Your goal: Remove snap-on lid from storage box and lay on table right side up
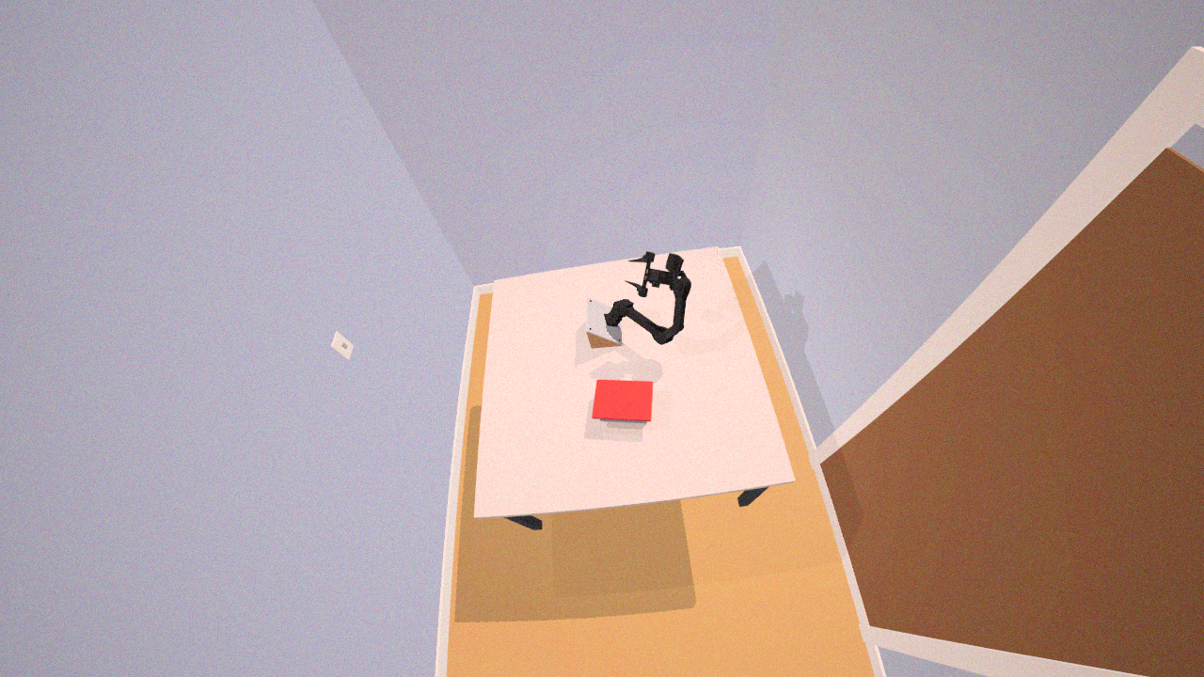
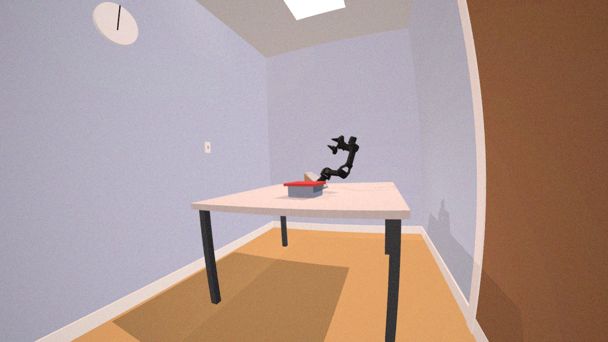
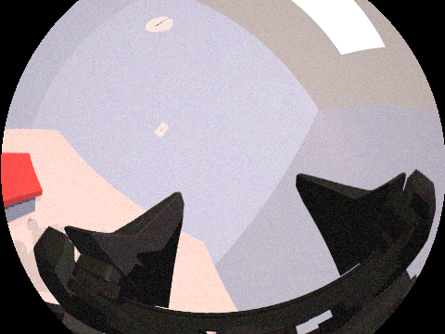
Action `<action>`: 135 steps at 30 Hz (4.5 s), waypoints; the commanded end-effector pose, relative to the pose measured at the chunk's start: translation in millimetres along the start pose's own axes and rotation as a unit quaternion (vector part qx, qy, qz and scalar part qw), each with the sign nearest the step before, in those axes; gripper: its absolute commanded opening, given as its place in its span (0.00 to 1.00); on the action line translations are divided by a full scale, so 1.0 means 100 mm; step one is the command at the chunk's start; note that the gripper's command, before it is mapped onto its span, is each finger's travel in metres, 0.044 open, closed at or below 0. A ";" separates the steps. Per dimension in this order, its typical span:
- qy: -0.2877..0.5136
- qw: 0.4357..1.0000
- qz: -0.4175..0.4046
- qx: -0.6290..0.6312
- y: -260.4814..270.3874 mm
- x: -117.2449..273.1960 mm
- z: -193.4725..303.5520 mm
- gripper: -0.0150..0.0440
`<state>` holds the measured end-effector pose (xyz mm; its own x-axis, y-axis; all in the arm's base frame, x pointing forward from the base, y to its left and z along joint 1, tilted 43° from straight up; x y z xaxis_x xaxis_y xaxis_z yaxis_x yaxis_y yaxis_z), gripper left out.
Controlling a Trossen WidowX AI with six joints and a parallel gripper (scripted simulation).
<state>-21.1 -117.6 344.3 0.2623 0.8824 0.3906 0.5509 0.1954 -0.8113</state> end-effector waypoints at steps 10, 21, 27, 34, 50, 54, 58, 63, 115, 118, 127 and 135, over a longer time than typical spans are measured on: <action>-0.116 0.961 -0.156 -0.197 0.10 -0.42 -0.12 0.65; -0.114 0.821 -0.369 -0.420 0.52 -0.83 -0.54 0.65; -0.069 0.742 -0.466 -0.477 0.85 -0.91 -0.80 0.65; 0.017 0.653 -0.551 -0.519 1.28 -0.87 -1.06 0.65; 0.387 0.380 -0.624 -0.562 2.66 -0.27 -1.49 0.65; 0.449 0.346 -0.608 -0.556 2.87 -0.12 -1.48 0.65; 0.454 0.343 -0.607 -0.555 2.89 -0.10 -1.48 0.65; 0.454 0.343 -0.607 -0.555 2.89 -0.10 -1.48 0.65; 0.454 0.342 -0.608 -0.554 3.91 0.19 -1.39 0.65; 0.454 0.342 -0.608 -0.554 3.95 0.20 -1.41 0.65; 0.454 0.340 -0.609 -0.555 4.07 0.24 -1.44 0.65; 0.454 0.340 -0.609 -0.555 4.07 0.24 -1.44 0.50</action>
<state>322.1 -78.0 85.6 -0.8347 -0.1625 0.5262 0.5205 -0.5450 0.6574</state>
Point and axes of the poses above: the point midway between the two fingers, 35 mm back from their tips, its own x axis back along the fingers, its own y axis across the jaws, z = x × y, the point moved 1 cm from there along x, back along the fingers, and after that the axes turned 13 degrees about x, right-handed, at the moved point
